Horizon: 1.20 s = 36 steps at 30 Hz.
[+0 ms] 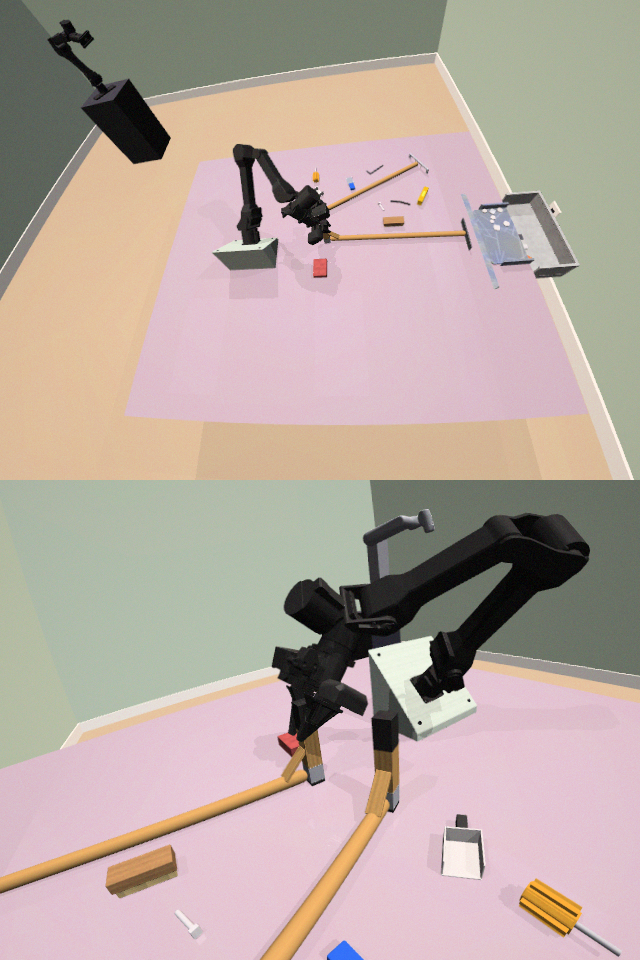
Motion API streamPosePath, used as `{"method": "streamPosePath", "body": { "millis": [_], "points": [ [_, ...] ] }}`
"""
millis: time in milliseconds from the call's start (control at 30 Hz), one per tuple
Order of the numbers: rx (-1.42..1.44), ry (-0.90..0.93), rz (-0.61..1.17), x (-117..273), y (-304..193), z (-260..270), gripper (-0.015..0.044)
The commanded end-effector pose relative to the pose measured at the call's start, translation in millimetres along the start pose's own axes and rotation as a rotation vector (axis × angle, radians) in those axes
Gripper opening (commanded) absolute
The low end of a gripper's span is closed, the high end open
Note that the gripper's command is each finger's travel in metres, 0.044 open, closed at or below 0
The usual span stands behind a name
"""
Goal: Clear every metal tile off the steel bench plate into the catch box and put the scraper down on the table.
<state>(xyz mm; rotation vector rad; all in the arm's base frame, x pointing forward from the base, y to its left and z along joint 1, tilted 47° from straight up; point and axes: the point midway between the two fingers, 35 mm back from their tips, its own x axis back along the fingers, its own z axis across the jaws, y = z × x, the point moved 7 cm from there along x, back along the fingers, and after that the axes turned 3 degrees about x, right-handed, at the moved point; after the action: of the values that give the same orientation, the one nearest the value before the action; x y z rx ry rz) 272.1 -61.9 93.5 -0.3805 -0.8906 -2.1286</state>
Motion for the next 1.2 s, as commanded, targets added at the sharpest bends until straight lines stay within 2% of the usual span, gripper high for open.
{"method": "streamPosePath", "body": {
  "millis": [0,567,1167],
  "points": [
    [0.015,0.006,-0.009,1.7,1.8,6.1,0.0000],
    [0.026,0.019,-0.004,1.2,4.2,22.4,0.0000],
    [0.031,0.022,-0.007,-14.6,27.3,22.1,0.0000]
  ]
}}
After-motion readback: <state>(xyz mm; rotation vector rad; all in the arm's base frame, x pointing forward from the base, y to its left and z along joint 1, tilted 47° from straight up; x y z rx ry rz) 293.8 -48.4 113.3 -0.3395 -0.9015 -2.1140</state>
